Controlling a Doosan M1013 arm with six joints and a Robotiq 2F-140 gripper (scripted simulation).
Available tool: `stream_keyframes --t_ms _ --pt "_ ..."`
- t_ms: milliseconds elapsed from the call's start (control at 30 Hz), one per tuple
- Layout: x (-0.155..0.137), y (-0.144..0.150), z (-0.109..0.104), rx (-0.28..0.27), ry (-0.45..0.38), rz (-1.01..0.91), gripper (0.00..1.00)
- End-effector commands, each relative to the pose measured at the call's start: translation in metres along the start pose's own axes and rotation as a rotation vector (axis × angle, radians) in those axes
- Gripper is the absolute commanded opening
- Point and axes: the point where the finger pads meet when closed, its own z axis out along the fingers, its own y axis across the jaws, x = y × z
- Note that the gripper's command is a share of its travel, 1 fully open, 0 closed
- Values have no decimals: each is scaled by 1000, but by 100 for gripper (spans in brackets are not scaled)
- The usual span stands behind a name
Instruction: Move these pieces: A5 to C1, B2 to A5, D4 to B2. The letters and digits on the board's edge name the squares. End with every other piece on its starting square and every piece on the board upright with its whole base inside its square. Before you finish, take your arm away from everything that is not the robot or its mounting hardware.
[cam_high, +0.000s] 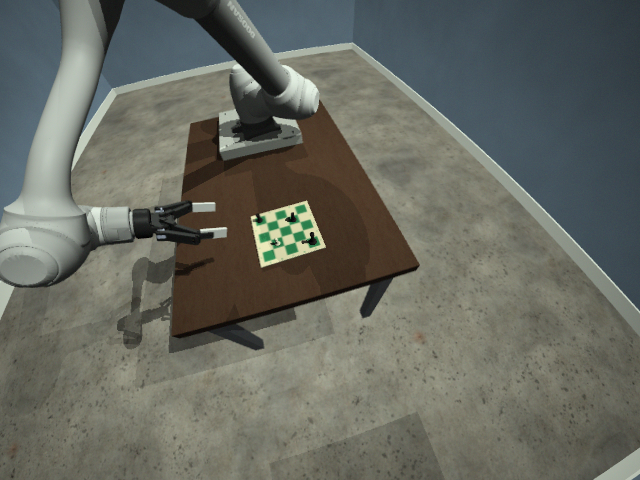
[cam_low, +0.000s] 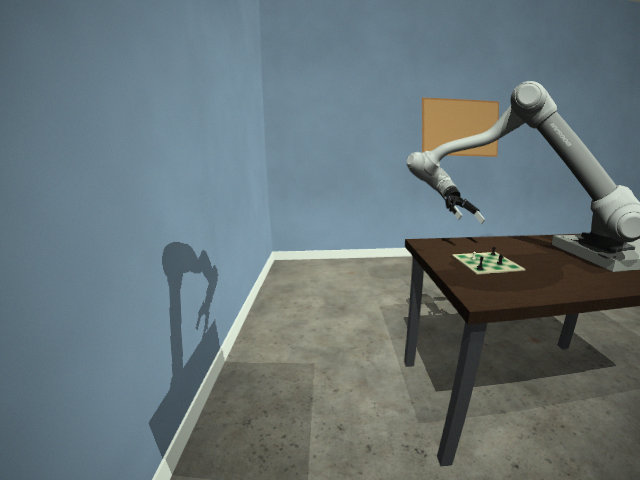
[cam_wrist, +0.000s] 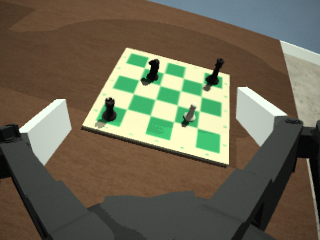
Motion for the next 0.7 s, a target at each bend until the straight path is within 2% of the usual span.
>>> stream_keyframes --t_ms 0,200,267,333,400,433,500,533,600,633,667 --pt "6 2 -3 0 0 0 100" --pt "9 3 -4 6 -2 -9 100" --pt "12 7 3 42 -12 -62 100" --pt "18 16 16 122 -35 -181 100" --pt "28 31 38 235 -68 -348 100" --pt "34 41 51 271 -78 -400 100" --pt "34 41 51 271 -78 -400 100" --pt "40 51 66 381 -110 -562 100" --pt "40 51 66 418 -123 -618 100" --pt "47 61 81 472 -137 -697 100" --pt "47 61 81 510 -151 -754 100"
